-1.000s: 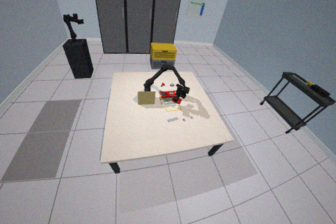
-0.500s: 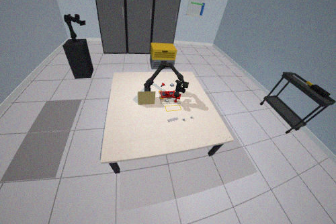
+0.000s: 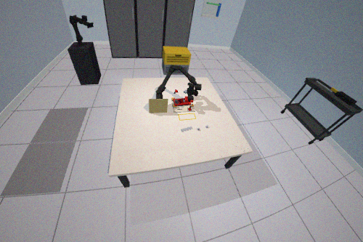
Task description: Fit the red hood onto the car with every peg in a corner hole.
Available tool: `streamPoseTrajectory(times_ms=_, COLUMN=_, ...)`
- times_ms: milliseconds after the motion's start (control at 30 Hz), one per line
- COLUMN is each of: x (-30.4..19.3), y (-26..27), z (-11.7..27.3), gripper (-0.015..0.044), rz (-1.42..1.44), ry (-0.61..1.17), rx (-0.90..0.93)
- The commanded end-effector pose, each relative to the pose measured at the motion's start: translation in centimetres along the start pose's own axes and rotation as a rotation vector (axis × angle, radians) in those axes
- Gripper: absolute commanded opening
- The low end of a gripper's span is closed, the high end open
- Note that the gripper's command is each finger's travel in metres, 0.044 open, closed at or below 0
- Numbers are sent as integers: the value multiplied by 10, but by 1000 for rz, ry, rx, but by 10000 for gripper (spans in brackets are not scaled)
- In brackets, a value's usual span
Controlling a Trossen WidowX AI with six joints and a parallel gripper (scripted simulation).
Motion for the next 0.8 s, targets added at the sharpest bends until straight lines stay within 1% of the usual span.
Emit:
streamPoseTrajectory(times_ms=0, x=-8, y=17, z=-1, gripper=0, rz=61, ry=2, rx=8)
streamPoseTrajectory(times_ms=367, x=-29, y=60, z=-2, gripper=0, rz=228, ry=8, rx=27)
streamPoseTrajectory(times_ms=567, x=-27, y=59, z=-5, gripper=0, rz=230, ry=8, rx=28)
streamPoseTrajectory(times_ms=767, x=-26, y=61, z=-26, gripper=0, rz=230, ry=8, rx=28)
Point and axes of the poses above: the point midway between the two fingers, 35 mm back from their tips, its own z axis back along the fingers, its own y axis across the jaws, x = y × z, the point moved 1 cm from there along z, back along the fingers, and after that the axes turned 1 degree about -z, right-handed, at the moved point
